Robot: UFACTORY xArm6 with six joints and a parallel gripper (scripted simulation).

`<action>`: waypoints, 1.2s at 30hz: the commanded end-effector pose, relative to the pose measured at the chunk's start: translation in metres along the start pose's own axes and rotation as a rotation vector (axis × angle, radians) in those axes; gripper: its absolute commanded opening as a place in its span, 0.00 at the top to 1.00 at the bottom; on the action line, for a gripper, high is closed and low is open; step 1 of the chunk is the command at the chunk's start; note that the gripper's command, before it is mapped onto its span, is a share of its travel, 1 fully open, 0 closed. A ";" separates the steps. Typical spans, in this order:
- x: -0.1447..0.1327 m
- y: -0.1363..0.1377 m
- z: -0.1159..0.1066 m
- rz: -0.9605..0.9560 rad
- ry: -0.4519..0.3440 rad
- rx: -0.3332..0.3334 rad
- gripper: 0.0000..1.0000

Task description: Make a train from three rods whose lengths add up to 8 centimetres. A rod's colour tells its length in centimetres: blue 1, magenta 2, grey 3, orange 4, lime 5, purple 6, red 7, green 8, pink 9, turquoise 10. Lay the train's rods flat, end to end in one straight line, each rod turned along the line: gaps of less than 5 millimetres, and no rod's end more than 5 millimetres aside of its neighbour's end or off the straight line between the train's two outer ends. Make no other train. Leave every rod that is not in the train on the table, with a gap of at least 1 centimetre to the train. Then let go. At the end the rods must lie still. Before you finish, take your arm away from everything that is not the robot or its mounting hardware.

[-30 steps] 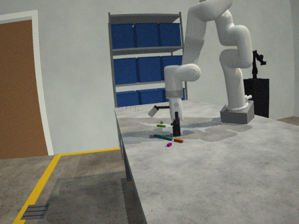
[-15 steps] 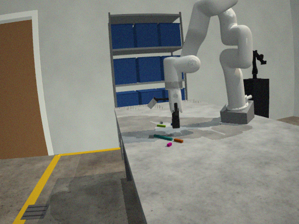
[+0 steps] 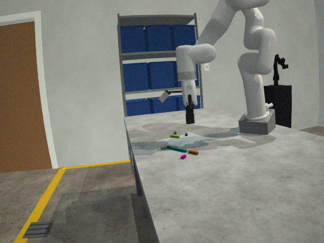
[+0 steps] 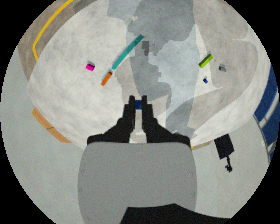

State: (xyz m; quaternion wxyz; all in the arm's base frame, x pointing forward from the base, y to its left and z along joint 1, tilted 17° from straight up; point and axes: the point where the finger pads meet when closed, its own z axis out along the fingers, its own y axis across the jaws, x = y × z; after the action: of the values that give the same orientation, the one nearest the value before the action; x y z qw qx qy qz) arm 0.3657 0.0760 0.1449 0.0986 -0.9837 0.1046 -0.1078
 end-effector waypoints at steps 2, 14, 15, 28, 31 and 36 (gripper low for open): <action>0.001 0.000 -0.001 0.000 0.003 0.001 0.96; 0.052 0.064 -0.001 0.394 0.000 -0.002 0.96; 0.057 0.073 -0.002 0.439 0.001 -0.001 0.96; 0.070 0.097 -0.002 0.565 0.002 0.002 0.96; 0.070 0.097 -0.002 0.565 0.002 0.002 0.96; 0.070 0.097 -0.001 0.565 0.002 0.002 0.96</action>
State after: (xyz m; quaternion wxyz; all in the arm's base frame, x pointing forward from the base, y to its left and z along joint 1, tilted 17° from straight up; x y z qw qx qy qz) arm 0.4132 -0.0327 0.1369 0.1251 -0.9155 0.3748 -0.0755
